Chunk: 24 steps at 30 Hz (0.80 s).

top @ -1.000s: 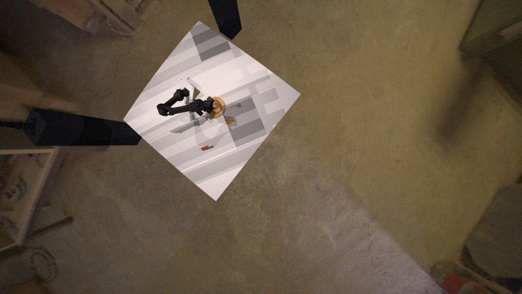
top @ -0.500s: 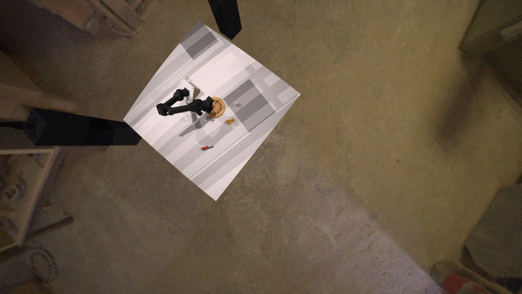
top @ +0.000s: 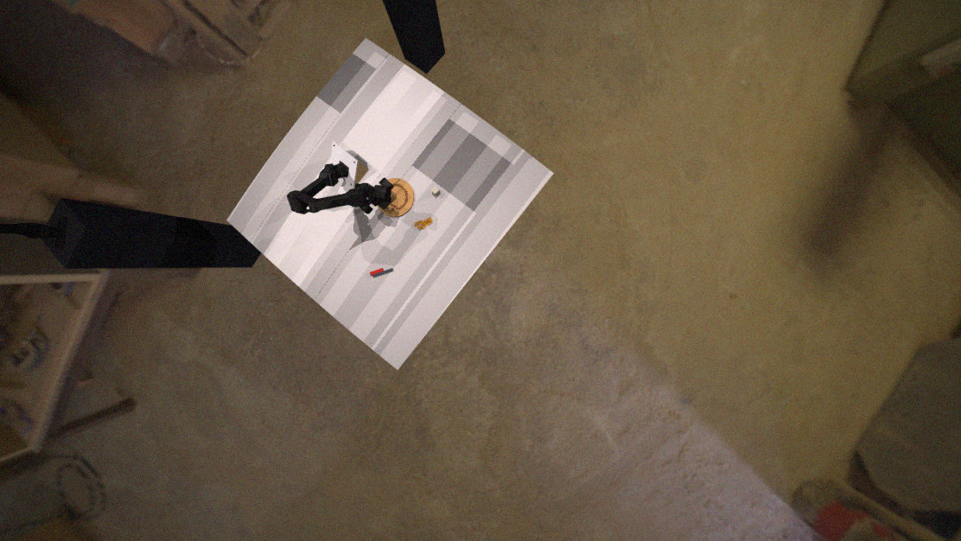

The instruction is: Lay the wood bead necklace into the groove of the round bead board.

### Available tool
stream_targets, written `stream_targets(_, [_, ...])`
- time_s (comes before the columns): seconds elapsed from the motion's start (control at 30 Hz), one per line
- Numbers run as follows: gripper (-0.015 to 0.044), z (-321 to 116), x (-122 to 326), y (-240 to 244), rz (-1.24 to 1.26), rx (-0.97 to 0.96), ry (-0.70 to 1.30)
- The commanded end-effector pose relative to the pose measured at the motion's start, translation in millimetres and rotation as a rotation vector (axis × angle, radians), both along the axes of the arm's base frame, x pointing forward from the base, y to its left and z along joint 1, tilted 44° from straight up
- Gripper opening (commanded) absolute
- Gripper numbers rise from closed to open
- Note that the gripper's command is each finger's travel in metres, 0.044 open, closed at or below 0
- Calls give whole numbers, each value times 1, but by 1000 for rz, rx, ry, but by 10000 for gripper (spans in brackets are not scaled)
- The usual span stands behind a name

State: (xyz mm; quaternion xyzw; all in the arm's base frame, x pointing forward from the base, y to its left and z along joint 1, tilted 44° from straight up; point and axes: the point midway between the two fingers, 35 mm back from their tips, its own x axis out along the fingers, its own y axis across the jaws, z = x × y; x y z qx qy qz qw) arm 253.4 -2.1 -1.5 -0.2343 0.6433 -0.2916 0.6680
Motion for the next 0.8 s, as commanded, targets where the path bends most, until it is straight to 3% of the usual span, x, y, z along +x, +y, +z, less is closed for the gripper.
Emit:
stream_targets(0.0, [131, 0, 0, 1, 1, 0, -1])
stream_targets(0.4, [440, 2, -1, 1, 1, -3, 4])
stream_targets(0.77, [440, 4, -1, 3, 2, -6, 1])
